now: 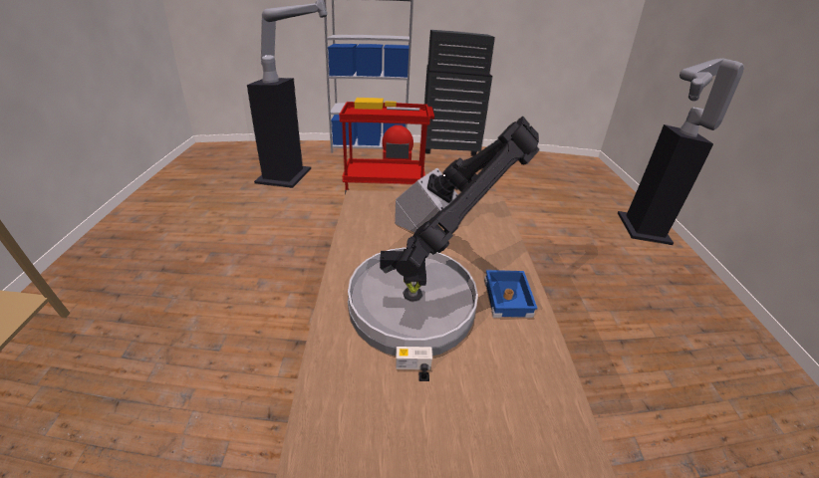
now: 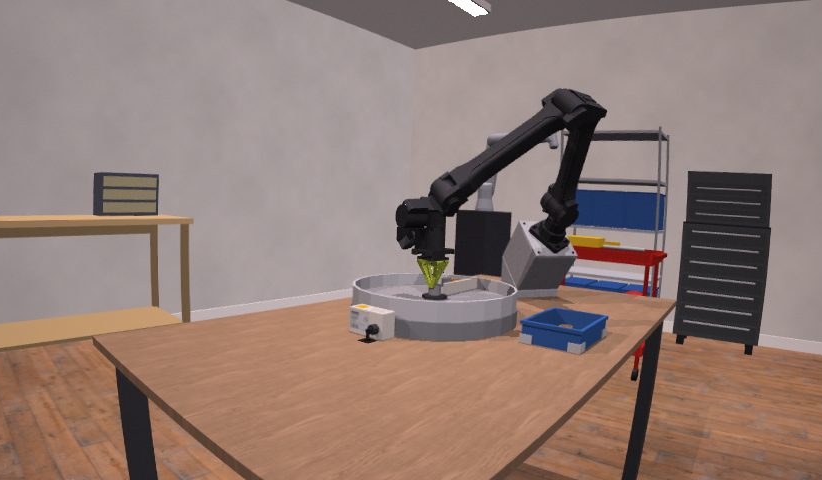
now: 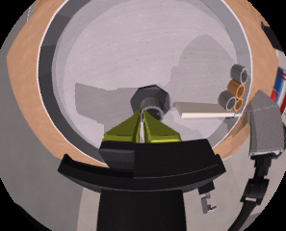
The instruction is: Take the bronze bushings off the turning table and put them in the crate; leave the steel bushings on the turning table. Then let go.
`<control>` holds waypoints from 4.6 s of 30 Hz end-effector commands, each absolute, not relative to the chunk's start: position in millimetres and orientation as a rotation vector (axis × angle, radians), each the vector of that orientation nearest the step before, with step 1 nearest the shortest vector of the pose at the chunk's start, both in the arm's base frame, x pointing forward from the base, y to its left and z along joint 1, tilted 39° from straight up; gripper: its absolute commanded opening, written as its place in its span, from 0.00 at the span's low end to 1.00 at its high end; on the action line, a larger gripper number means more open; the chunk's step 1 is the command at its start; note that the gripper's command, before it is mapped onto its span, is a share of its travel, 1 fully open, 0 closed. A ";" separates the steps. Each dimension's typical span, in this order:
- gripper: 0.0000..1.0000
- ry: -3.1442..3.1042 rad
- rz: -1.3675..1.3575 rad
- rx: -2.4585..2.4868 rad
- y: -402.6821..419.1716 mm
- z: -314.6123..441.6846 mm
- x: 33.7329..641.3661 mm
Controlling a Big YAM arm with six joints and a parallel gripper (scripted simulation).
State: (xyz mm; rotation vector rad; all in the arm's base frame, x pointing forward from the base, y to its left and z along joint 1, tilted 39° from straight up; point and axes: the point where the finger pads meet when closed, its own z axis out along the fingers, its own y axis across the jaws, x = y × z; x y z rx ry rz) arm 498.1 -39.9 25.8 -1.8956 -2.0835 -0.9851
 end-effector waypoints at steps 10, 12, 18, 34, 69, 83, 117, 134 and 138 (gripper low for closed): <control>0.00 -2.118 -1.022 -1.907 -46.2 39.2 517.6; 0.00 -2.118 -1.022 -1.907 -46.2 39.2 517.6; 0.00 -2.118 -1.022 -1.907 -46.2 39.2 517.6; 0.13 -2.117 -1.021 -1.906 -46.0 38.7 516.9; 0.13 -2.125 -1.042 -1.923 -71.7 70.4 507.2; 0.13 -2.108 -1.016 -1.913 -70.0 65.6 497.8; 0.13 -2.108 -1.016 -1.913 -70.0 65.5 497.8; 0.13 -2.108 -1.016 -1.913 -70.0 65.5 497.8; 0.13 -2.108 -1.016 -1.913 -70.0 65.5 497.8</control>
